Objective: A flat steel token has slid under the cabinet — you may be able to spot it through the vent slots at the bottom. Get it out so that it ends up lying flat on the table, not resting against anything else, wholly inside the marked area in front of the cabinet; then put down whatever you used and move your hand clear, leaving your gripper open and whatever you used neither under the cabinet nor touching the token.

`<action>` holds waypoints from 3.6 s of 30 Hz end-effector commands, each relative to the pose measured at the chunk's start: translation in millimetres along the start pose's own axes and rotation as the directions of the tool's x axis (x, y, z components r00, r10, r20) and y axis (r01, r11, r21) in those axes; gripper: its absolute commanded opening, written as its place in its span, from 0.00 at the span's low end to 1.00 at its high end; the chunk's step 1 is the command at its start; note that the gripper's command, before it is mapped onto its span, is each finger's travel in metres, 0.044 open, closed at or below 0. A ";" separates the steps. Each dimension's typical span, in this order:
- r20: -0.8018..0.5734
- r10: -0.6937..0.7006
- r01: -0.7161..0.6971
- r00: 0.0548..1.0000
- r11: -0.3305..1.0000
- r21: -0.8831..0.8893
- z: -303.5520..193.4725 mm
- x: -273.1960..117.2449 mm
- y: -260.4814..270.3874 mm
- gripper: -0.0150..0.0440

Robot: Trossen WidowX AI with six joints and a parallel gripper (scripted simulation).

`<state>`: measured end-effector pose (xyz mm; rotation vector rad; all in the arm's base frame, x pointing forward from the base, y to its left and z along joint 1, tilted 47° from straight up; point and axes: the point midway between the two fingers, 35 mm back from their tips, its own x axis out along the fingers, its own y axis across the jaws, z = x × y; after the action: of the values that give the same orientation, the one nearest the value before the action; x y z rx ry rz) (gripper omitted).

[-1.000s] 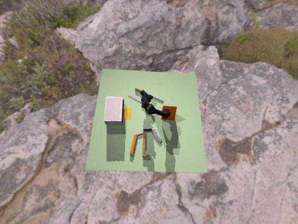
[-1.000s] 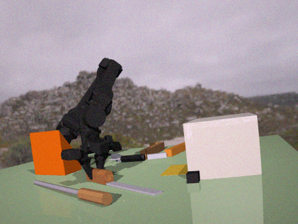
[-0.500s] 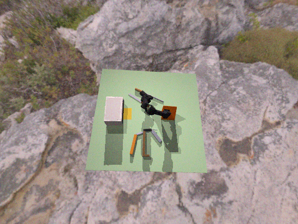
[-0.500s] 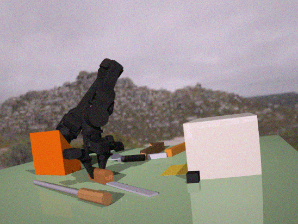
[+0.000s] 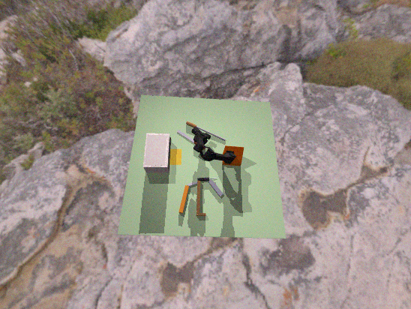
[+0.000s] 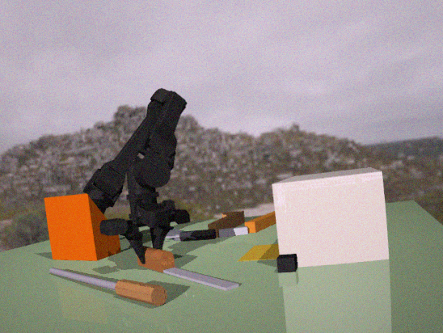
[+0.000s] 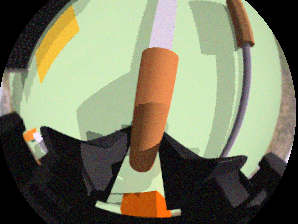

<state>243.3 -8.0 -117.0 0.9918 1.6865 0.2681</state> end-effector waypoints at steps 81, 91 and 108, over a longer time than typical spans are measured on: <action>0.002 0.011 -0.011 1.000 1.000 0.006 -33.8 -1.2 95.5 0.25; 0.002 0.011 -0.011 1.000 1.000 0.006 -38.9 -1.3 105.7 0.25; 0.001 0.012 -0.012 1.000 1.000 0.007 -50.5 -1.4 118.0 0.25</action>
<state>255.0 77.8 -28.1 1.0010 1.6884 0.2700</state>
